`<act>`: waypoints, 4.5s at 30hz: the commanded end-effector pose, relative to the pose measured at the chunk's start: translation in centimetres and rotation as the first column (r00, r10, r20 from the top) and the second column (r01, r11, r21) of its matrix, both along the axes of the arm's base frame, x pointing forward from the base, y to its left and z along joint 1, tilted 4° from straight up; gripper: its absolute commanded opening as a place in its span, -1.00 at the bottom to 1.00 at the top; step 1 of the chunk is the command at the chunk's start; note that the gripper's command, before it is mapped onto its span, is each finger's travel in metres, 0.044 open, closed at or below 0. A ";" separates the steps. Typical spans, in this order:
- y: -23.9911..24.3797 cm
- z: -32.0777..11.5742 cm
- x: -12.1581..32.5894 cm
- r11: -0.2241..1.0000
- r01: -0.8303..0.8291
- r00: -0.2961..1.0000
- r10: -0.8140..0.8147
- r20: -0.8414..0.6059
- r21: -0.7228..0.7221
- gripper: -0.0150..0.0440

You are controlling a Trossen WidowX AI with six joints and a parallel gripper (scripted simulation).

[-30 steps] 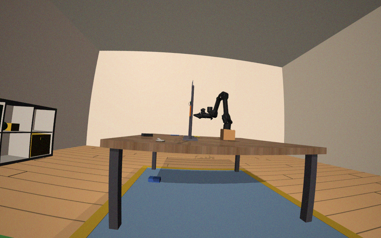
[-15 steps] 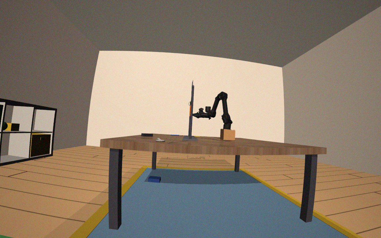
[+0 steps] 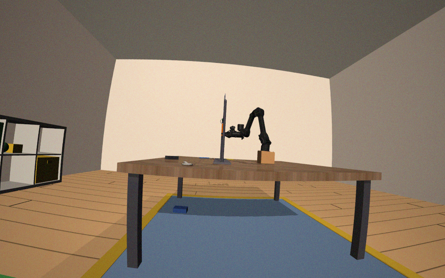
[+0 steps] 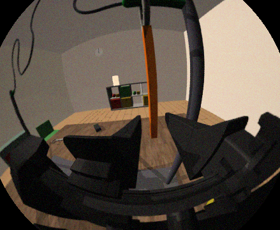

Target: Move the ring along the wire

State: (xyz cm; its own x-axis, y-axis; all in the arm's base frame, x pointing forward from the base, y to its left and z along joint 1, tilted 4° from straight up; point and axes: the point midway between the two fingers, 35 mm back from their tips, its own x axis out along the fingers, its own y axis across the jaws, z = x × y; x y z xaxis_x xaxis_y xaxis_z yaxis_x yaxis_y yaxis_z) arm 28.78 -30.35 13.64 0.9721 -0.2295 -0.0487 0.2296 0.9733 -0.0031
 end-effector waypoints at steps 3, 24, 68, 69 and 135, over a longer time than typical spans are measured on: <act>-0.4 0.1 1.1 1.000 0.004 1.000 -0.004 0.004 0.002 0.05; -0.6 0.0 3.0 1.000 0.004 1.000 -0.004 0.007 0.002 0.05; -0.4 1.1 3.0 1.000 -0.001 1.000 0.001 0.006 0.001 -1.00; -0.4 1.3 3.1 1.000 0.000 1.000 0.000 0.006 0.002 -1.00; 2.5 1.5 3.8 1.000 -0.002 1.000 0.002 0.009 0.021 -1.00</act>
